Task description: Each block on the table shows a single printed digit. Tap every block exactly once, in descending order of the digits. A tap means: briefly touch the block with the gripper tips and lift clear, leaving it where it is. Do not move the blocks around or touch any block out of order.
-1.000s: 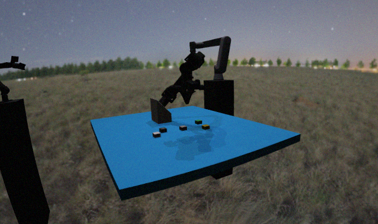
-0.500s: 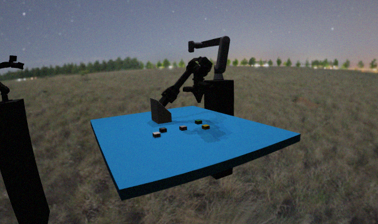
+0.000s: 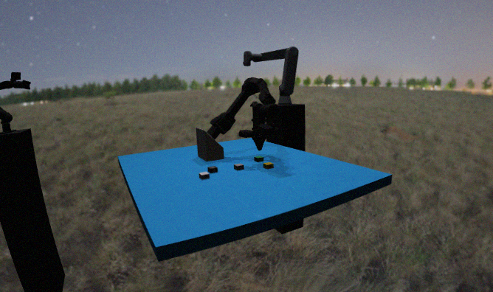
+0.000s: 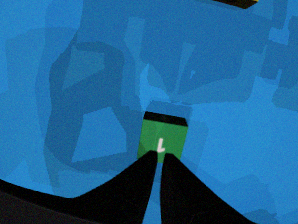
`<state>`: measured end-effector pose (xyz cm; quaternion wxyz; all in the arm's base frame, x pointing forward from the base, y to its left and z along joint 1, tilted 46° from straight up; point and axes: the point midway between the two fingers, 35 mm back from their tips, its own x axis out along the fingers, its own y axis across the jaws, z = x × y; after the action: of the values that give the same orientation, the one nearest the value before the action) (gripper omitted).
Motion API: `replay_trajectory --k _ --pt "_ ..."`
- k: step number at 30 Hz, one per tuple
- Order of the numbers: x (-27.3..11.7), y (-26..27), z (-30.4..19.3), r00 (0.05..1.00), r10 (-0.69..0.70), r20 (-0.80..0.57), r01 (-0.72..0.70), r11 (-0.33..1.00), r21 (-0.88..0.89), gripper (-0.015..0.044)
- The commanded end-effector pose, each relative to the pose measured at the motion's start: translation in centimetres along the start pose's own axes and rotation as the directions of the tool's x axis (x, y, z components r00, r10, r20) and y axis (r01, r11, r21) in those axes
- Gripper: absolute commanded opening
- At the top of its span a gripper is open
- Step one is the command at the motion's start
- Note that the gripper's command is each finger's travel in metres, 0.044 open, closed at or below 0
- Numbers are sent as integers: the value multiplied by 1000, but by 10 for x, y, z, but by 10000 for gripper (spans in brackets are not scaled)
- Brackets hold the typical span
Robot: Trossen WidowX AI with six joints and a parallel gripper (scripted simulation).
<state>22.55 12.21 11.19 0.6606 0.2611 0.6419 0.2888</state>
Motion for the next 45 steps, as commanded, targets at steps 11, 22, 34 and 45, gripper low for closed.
replay_trajectory --k 11,22,34,45 --pt "22 1 -1 1000 8 5 -8 1000 3 20" --pt "37 2 -1 1000 9 5 -9 1000 3 20" --pt "7 1 -1 1000 8 5 -8 1000 3 20" --pt "-73 43 11 1000 6 5 -6 1000 3 283"
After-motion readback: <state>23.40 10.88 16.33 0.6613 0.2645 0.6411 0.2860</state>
